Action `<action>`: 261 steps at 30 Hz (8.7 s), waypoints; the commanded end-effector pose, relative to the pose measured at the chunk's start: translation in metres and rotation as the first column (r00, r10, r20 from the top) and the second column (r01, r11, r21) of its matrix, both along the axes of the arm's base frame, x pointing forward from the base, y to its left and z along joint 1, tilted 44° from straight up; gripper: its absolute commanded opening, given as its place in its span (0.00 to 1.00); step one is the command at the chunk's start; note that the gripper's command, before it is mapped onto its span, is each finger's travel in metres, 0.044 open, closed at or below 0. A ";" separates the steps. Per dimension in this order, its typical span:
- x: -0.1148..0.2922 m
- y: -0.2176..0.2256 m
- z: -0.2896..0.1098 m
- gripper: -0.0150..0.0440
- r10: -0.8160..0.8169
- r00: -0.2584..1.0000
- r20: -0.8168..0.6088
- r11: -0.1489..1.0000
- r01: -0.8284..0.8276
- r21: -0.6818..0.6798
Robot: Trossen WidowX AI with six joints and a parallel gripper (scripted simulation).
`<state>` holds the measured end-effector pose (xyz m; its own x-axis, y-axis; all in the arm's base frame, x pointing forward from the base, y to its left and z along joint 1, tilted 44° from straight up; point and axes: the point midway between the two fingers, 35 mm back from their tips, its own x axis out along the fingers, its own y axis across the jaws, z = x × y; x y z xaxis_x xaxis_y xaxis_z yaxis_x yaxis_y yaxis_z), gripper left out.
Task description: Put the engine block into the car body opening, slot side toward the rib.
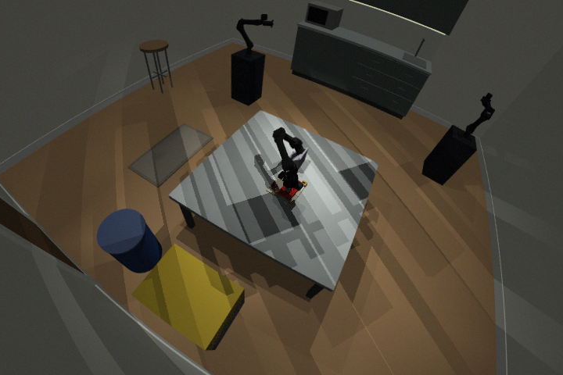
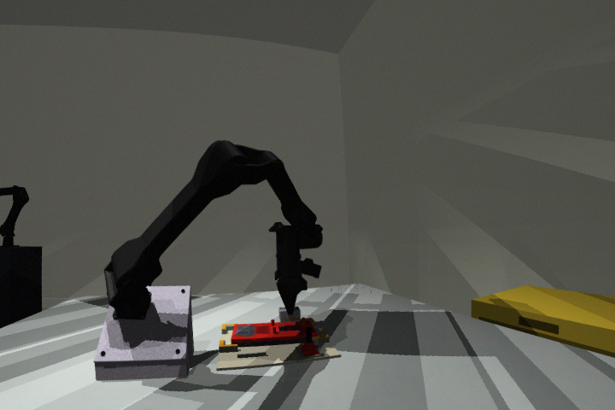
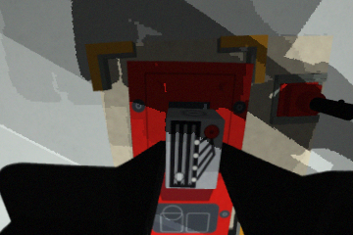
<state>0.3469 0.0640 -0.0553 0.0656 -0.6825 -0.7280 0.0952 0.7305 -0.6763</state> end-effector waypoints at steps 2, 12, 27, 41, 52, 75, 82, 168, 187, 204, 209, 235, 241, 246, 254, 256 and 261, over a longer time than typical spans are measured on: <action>-0.001 0.000 -0.001 0.52 -0.003 1.000 0.000 1.000 0.003 0.004; -0.001 0.000 -0.001 0.52 0.001 1.000 -0.004 1.000 -0.001 0.003; 0.000 -0.002 -0.003 0.52 0.019 1.000 -0.021 1.000 -0.019 0.002; 0.000 -0.005 -0.007 0.52 0.019 1.000 -0.020 1.000 -0.019 0.001; 0.000 -0.008 -0.010 0.52 0.014 1.000 -0.016 1.000 -0.014 0.002; 0.000 -0.014 -0.016 0.52 0.014 1.000 -0.016 1.000 -0.014 0.001; 0.000 -0.015 -0.017 0.52 0.014 1.000 -0.016 1.000 -0.014 0.001; -0.002 -0.007 -0.003 0.25 0.014 1.000 -0.016 1.000 -0.014 0.002; -0.001 -0.011 -0.008 0.25 0.014 1.000 -0.016 1.000 -0.014 0.001; -0.001 -0.013 -0.011 0.25 0.014 1.000 -0.016 1.000 -0.014 0.001; -0.001 -0.014 -0.012 0.25 0.014 1.000 -0.016 1.000 -0.014 0.001; -0.001 -0.007 -0.009 0.43 0.014 1.000 -0.016 1.000 -0.014 0.002; -0.001 -0.007 -0.009 0.70 0.014 1.000 -0.016 1.000 -0.014 0.002; -0.001 -0.007 -0.009 0.78 0.014 1.000 -0.016 1.000 -0.014 0.002; -0.006 0.054 0.057 0.78 0.013 1.000 -0.016 1.000 -0.012 0.005; -0.006 0.054 0.057 0.78 0.013 1.000 -0.016 1.000 -0.012 0.005; -0.005 0.058 0.054 0.87 0.013 1.000 -0.016 1.000 -0.012 0.006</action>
<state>0.3418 0.1222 0.0005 0.0730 -0.6770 -0.7324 0.0710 0.7360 -0.6732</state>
